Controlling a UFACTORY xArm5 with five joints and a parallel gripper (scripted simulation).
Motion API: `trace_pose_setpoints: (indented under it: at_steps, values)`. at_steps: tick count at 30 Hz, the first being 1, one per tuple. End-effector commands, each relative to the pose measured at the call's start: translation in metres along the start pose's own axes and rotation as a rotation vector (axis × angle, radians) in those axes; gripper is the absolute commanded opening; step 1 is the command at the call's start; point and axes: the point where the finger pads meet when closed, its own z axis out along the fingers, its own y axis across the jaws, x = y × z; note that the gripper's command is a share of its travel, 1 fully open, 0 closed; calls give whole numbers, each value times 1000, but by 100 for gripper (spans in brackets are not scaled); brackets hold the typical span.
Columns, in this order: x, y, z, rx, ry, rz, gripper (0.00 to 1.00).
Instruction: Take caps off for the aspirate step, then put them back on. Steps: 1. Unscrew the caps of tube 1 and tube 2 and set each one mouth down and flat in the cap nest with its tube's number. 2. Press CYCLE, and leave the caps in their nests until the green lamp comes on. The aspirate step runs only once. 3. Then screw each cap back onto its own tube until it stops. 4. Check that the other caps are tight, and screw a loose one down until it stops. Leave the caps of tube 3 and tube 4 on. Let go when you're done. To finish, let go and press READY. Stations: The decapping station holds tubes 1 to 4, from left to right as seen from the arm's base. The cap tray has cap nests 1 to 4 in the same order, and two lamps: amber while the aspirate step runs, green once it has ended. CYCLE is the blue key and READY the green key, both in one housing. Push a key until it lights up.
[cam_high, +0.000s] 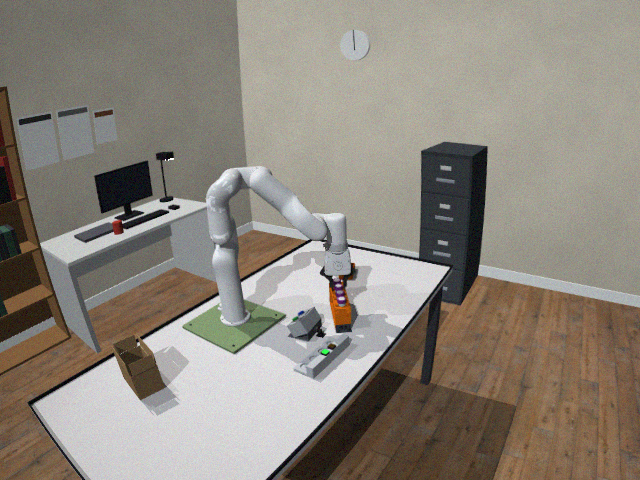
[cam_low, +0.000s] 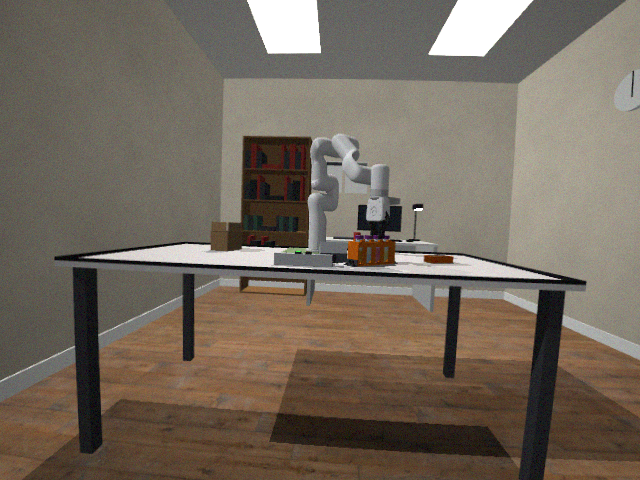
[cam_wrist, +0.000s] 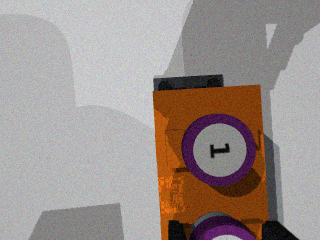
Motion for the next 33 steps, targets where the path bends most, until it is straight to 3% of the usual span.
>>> trace_pose_setpoints:
  at_steps: [1,6,15,26,27,33]
  values:
    - [0,1,-1,-4,-6,-279,46]
    - [0,1,-1,-4,-6,-385,46]
    - [0,1,-1,-3,-7,-760,46]
    - [0,1,-1,-3,-7,-770,46]
    - [0,1,-1,-3,-7,-770,0]
    - [0,1,-1,-3,-7,-770,0]
